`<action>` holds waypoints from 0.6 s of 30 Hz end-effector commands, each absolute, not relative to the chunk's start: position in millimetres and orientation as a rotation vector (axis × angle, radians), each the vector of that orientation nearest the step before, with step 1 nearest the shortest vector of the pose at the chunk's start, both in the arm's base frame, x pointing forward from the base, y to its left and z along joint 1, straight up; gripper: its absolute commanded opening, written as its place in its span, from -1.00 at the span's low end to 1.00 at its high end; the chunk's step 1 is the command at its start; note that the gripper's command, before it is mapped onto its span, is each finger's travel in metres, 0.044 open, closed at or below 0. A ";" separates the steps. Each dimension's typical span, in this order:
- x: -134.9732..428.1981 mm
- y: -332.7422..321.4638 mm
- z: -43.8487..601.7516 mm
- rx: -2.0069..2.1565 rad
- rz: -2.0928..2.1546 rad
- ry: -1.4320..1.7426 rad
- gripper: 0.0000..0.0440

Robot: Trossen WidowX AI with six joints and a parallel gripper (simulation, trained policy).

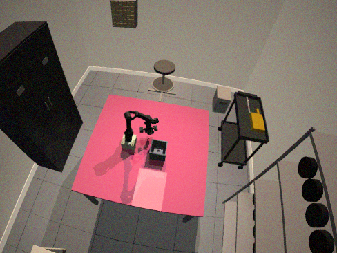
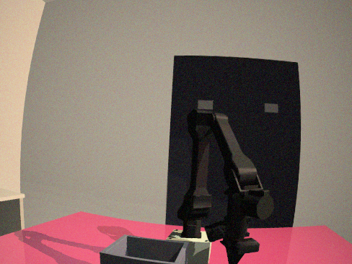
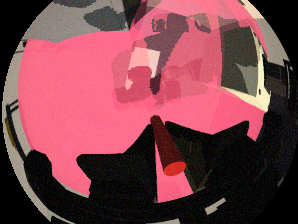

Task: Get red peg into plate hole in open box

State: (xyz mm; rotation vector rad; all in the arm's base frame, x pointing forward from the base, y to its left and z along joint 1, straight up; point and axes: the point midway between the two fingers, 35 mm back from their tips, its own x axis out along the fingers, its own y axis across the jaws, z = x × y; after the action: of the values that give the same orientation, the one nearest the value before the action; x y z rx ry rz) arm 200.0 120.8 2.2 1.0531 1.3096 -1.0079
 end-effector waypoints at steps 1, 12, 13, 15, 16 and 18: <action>206.7 123.8 11.9 1.090 -0.988 1.297 -1.00; 232.5 125.6 55.0 1.164 -0.887 1.242 -1.00; 235.1 124.9 59.4 1.167 -0.878 1.235 -1.00; 240.1 122.9 68.0 1.172 -0.863 1.221 -1.00; 242.5 121.6 72.2 1.173 -0.856 1.214 -1.00; 247.4 118.2 80.1 1.175 -0.843 1.199 -1.00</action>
State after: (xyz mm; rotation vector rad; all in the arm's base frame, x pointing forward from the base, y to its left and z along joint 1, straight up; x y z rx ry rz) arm 242.1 120.9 71.8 1.1749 1.2161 -0.8594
